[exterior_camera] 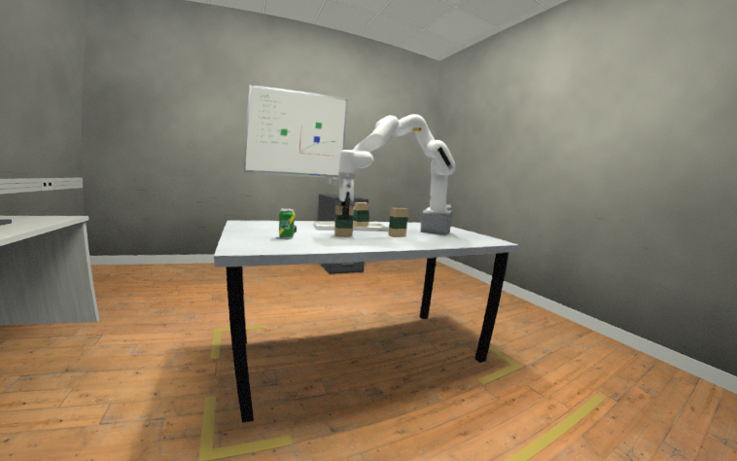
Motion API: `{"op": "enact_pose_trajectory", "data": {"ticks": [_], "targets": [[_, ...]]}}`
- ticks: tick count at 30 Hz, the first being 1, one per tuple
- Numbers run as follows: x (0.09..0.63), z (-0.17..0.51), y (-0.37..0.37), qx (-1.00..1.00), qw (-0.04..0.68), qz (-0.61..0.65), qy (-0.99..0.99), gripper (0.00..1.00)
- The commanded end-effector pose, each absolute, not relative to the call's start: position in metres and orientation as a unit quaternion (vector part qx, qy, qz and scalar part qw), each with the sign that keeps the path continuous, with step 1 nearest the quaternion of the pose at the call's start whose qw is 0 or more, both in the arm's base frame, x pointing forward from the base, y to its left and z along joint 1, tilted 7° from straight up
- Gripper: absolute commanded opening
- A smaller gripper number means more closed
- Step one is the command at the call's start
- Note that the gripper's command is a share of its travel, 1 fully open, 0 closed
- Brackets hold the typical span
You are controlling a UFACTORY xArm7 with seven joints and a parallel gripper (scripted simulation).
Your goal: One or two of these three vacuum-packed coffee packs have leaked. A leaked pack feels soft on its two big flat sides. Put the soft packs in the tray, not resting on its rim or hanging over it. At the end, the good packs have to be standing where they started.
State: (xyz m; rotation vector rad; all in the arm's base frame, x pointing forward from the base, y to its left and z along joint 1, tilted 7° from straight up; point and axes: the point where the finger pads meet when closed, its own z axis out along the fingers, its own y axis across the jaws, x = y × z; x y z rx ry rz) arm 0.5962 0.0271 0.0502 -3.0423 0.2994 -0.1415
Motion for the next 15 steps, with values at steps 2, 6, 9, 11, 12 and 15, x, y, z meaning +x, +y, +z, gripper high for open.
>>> {"op": "enact_pose_trajectory", "data": {"ticks": [2,6,9,11,12,15], "targets": [[0.596,0.052,0.027,-0.993,0.041,-0.047,0.098,0.26],[0.596,0.054,0.026,-0.993,0.041,-0.047,0.098,0.26],[0.596,0.061,0.026,-0.993,0.041,-0.047,0.098,0.26],[0.595,0.067,0.026,-0.993,0.041,-0.047,0.098,0.26],[0.595,0.07,0.025,-0.993,0.041,-0.047,0.098,0.26],[0.593,0.081,0.025,-0.993,0.041,-0.047,0.098,0.26]]}}
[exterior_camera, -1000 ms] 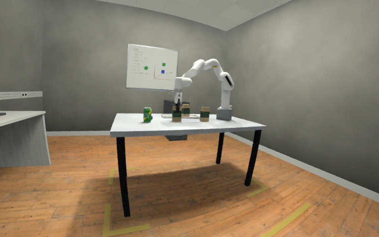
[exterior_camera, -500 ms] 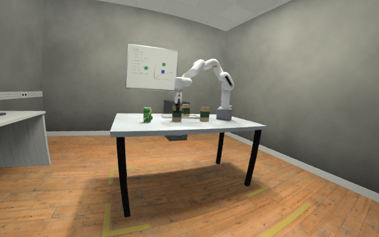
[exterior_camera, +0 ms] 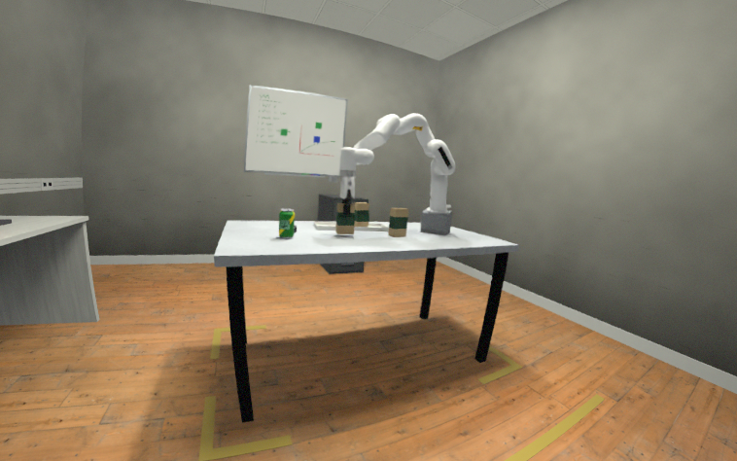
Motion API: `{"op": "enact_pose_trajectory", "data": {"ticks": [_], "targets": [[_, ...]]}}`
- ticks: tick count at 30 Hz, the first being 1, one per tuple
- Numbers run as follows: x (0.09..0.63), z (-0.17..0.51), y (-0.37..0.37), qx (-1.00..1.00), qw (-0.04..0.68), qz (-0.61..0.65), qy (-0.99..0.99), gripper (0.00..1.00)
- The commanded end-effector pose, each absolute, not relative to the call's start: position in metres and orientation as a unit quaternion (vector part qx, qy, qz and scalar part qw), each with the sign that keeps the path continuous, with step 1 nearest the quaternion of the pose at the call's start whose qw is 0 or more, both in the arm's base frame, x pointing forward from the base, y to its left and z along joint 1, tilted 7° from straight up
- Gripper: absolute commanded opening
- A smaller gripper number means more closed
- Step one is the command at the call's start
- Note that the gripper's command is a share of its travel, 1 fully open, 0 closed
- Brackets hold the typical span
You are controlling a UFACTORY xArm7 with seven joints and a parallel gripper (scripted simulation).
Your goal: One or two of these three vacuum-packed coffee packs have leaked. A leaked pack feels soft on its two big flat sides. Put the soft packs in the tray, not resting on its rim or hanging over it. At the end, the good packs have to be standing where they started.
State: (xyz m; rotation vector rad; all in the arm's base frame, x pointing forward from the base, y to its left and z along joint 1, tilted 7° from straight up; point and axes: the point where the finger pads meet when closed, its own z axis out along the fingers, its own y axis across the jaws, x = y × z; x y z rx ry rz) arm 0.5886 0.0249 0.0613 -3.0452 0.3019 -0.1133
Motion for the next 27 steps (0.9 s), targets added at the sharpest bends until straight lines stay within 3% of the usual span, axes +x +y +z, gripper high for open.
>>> {"op": "enact_pose_trajectory", "data": {"ticks": [1,27], "targets": [[0.593,0.085,0.024,-0.993,0.041,-0.047,0.098,0.26],[0.591,0.105,0.023,-0.993,0.041,-0.047,0.098,0.26]]}}
